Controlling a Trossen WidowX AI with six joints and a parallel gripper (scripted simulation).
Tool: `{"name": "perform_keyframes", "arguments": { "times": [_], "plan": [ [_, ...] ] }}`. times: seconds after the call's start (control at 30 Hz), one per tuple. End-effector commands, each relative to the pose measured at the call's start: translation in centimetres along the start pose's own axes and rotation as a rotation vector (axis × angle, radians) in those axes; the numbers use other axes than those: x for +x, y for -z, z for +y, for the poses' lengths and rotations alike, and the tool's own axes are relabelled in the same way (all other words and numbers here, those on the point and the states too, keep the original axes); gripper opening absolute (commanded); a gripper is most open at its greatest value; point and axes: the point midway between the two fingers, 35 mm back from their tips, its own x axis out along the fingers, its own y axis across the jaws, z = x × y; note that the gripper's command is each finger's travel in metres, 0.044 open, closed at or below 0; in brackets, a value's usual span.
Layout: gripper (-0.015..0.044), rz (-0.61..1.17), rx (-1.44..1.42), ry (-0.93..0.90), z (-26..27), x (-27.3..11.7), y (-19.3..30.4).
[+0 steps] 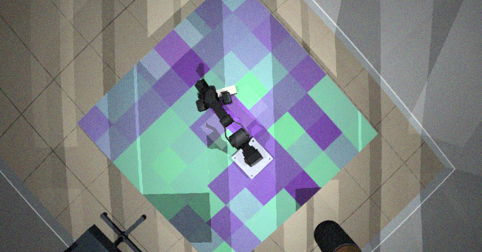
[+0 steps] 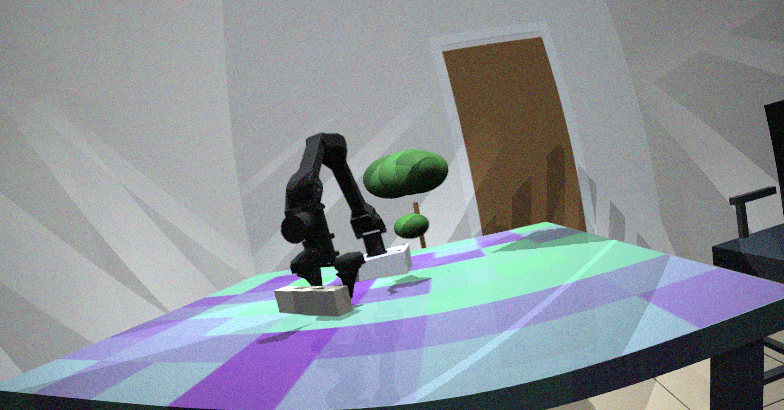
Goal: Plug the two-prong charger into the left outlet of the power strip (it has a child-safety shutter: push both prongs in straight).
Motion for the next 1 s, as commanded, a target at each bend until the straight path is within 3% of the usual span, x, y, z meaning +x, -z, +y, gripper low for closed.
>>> {"name": "perform_keyframes", "arguments": {
  "times": [0.0,0.97],
  "plan": [
    [0.0440,-0.003,0.000,0.000,0.01,0.02,0.06],
    [0.0440,-0.022,0.001,-0.003,0.01,0.10,0.78]
  ]
}}
